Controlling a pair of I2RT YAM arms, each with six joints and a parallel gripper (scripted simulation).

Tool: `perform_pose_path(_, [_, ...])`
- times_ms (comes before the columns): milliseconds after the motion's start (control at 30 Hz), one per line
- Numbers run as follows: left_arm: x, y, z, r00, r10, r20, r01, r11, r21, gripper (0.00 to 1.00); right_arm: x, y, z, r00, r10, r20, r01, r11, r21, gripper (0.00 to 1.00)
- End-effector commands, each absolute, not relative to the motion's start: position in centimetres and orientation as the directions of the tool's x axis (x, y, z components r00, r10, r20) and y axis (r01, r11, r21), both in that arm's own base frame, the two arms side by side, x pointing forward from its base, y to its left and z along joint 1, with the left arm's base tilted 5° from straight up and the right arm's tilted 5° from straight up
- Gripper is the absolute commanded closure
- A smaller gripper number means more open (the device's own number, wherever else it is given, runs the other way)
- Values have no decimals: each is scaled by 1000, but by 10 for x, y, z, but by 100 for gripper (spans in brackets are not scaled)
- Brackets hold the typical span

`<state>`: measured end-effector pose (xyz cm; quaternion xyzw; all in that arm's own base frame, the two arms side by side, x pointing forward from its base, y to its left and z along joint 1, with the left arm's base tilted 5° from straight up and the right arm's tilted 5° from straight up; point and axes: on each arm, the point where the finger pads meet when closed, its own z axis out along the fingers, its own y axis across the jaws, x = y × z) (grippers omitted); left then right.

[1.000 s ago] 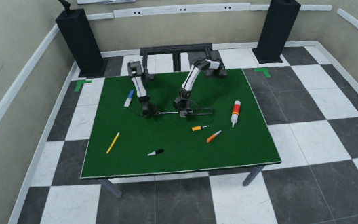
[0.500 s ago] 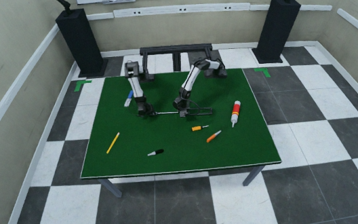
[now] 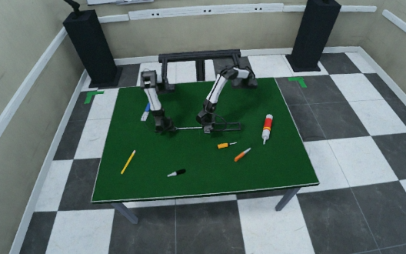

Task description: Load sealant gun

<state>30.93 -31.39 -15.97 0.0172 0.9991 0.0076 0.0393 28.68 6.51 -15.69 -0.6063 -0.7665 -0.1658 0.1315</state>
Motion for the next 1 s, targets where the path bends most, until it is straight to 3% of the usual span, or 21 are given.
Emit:
perform_pose_path(0, [304,-302,-168,-998,25,-54,22,998,65,99,296,61,-165,-240,890,388,971,213,112,100])
perform_pose_path(433, [306,-308,-173,-999,22,-47,20,999,43,99,296,57,-178,-245,894,376,969,218,114,100])
perform_pose_path(467, [307,-307,-170,-998,32,-54,29,998,49,99,294,58,-176,-246,893,376,969,219,114,49])
perform_pose_path(967, [311,-318,-140,-995,53,-82,51,998,25,99,281,63,-173,-220,886,408,975,211,68,49])
